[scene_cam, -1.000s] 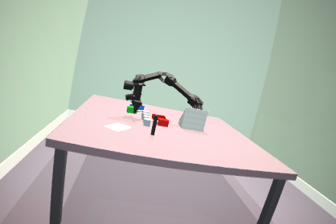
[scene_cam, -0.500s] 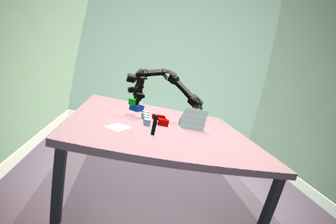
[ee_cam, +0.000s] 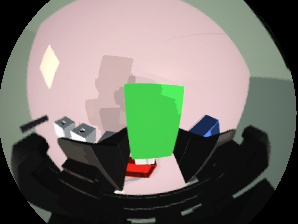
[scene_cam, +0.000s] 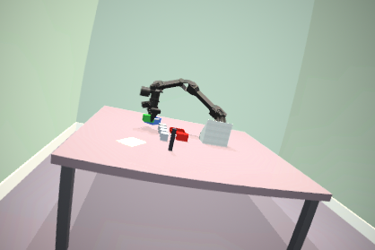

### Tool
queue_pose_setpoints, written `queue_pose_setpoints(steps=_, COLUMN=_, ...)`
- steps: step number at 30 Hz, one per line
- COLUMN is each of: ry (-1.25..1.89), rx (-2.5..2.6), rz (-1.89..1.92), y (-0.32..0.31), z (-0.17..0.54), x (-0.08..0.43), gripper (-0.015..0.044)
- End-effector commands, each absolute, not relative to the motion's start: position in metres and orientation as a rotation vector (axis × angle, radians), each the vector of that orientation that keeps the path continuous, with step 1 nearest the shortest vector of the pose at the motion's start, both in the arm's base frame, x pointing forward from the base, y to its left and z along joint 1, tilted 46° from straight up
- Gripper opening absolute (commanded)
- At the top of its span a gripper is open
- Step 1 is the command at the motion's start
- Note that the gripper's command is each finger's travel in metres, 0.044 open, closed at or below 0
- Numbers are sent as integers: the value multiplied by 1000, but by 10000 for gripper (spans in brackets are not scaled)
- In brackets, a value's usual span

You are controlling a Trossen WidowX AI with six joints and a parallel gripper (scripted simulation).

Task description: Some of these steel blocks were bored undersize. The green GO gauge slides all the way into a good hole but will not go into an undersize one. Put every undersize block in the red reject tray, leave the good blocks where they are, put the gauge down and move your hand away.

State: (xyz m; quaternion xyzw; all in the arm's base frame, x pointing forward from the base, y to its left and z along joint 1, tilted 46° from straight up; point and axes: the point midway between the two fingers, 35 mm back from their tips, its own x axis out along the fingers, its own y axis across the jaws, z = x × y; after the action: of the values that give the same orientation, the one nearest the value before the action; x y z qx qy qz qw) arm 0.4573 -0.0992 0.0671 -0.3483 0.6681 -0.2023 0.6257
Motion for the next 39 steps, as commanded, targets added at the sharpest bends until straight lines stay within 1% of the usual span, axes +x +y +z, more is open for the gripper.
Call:
queue_pose_setpoints(steps=1, ry=1533, rx=-806, rz=-455, y=-99, z=63, x=458, gripper=0)
queue_pose_setpoints(steps=23, ry=1533, rx=-808, rz=-455, y=-121, z=33, x=464, gripper=0)
queue_pose_setpoints(steps=39, ry=1525, rx=-809, rz=-451, y=-124, z=33, x=458, gripper=0)
